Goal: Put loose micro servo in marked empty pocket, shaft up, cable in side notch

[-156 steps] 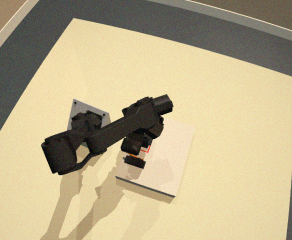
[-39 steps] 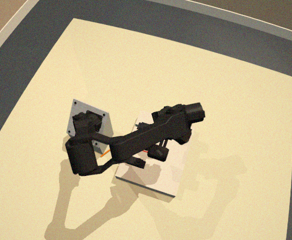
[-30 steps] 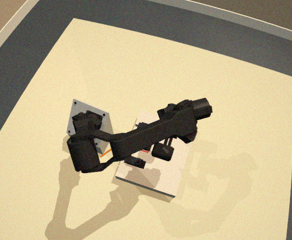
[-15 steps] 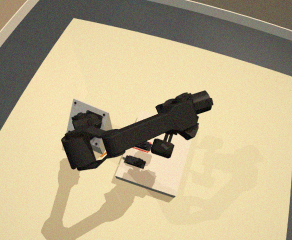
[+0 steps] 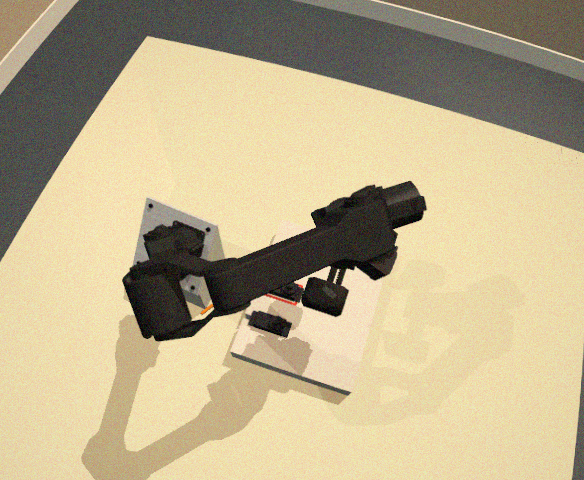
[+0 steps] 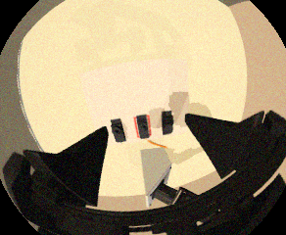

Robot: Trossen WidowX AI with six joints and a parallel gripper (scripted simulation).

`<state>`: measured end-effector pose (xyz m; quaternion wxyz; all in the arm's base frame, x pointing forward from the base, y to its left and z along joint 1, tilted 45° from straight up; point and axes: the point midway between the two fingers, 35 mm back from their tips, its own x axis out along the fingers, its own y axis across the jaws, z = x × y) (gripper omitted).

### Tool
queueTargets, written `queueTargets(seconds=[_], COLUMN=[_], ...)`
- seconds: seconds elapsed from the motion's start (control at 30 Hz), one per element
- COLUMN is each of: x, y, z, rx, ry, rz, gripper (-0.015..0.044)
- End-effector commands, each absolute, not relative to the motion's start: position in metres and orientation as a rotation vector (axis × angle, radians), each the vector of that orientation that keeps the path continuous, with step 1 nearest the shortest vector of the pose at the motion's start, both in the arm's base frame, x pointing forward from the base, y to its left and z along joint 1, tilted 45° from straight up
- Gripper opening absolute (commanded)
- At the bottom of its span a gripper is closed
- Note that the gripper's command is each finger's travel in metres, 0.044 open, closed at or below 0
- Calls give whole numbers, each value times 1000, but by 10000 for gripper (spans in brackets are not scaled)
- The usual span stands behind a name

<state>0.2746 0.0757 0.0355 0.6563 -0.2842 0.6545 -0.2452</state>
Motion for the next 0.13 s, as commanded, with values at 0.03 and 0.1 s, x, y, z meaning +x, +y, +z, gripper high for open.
queueTargets(seconds=[0.03, 0.1], x=[274, 274], y=[76, 76], z=[35, 35], rx=[-637, -637], ry=[1488, 1488], rz=[-558, -558], gripper=[440, 440])
